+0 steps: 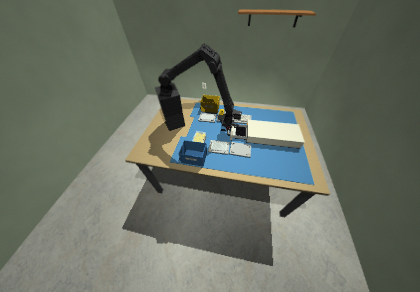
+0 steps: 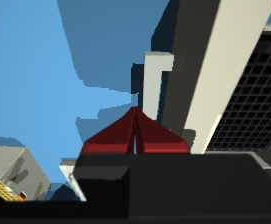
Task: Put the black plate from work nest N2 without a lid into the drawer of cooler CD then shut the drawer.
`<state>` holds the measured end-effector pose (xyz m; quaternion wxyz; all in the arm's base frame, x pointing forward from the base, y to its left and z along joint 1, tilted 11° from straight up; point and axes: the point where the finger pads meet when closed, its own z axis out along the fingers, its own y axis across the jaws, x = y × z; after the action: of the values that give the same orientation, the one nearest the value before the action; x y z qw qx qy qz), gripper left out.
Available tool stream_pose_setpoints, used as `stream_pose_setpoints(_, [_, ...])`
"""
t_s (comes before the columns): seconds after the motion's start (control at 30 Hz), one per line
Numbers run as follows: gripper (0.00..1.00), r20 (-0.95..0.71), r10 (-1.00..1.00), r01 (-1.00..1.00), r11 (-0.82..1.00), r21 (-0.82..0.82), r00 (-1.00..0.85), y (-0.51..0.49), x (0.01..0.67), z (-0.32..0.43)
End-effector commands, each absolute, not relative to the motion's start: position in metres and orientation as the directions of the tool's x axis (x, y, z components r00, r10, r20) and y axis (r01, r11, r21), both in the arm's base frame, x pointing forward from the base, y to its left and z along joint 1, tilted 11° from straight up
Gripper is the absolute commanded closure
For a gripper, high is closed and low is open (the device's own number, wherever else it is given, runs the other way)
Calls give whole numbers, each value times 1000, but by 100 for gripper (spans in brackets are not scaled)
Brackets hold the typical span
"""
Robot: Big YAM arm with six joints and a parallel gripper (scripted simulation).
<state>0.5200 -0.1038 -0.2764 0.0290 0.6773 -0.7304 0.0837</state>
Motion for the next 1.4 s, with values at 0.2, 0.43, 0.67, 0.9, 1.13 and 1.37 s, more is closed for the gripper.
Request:
stream_pose_setpoints(0.2, [100,158,-984,-986,52,-158,-77,-97,559,-258])
stream_pose_setpoints(0.43, [100,158,-984,-986,52,-158,-77,-97,559,-258])
stream_pose_setpoints(0.67, [100,158,-984,-986,52,-158,-77,-97,559,-258])
stream_pose_setpoints(0.9, [100,156,-985,-991,54,-125,-73,-96,553,-266])
stream_pose_setpoints(1.13, [100,157,-985,-990,53,-131,-73,-96,564,-265])
stream_pose_setpoints(1.37, [100,157,-985,-990,53,-129,-73,-97,570,-264])
